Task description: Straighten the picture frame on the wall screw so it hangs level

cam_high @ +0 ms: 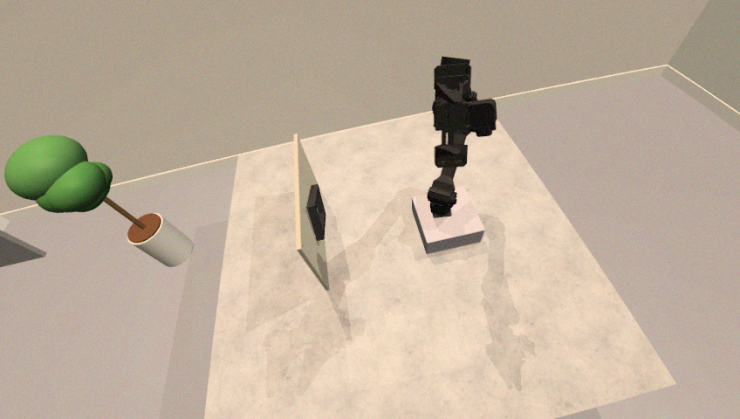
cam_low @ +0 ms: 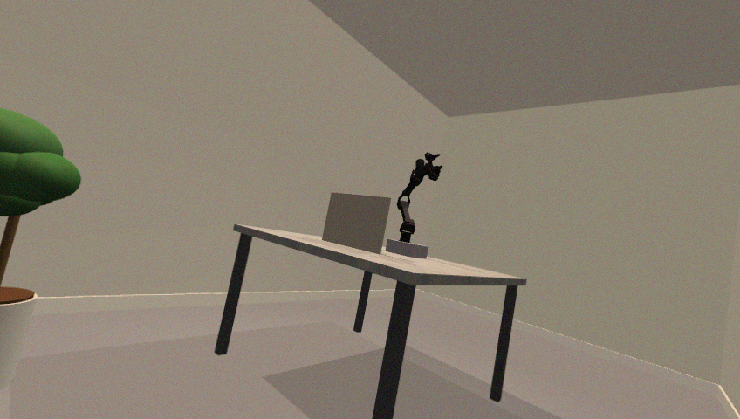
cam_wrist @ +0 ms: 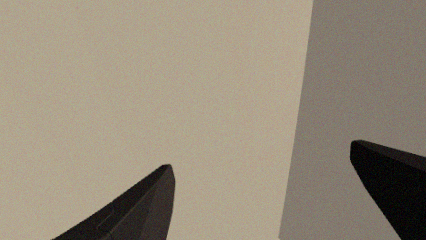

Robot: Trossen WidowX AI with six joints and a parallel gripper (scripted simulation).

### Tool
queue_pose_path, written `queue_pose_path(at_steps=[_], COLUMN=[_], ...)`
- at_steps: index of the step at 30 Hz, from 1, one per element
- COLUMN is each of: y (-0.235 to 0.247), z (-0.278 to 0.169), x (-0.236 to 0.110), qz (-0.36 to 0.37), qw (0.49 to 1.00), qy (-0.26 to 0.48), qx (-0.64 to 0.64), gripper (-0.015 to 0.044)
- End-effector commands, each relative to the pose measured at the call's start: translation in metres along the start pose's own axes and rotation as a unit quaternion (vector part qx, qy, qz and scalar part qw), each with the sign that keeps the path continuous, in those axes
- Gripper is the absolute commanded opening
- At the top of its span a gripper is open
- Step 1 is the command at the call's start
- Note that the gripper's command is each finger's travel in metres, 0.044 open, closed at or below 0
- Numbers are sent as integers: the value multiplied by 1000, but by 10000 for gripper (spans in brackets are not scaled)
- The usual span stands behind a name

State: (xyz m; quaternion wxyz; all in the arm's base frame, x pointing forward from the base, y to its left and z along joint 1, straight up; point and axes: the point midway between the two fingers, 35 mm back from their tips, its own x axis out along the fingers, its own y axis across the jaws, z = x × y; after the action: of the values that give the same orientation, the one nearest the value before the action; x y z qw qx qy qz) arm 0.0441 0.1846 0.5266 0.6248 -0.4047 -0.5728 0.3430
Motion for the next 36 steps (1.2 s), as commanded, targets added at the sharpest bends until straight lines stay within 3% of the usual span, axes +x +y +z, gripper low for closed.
queue_pose_path(at_steps=[1, 6, 11, 18, 27, 36], y=[1, 33, 68, 104, 134, 161], z=[-1, -36, -78, -123, -157, -182], x=[0, -14, -40, -84, -135, -195], qz=[1, 16, 0, -70, -178, -316], qw=[1000, 985, 932, 817, 665, 474], qy=[2, 72, 158, 248, 299, 300], qx=[6, 154, 326, 515, 661, 765], gripper=[374, 260, 260, 260, 260, 260])
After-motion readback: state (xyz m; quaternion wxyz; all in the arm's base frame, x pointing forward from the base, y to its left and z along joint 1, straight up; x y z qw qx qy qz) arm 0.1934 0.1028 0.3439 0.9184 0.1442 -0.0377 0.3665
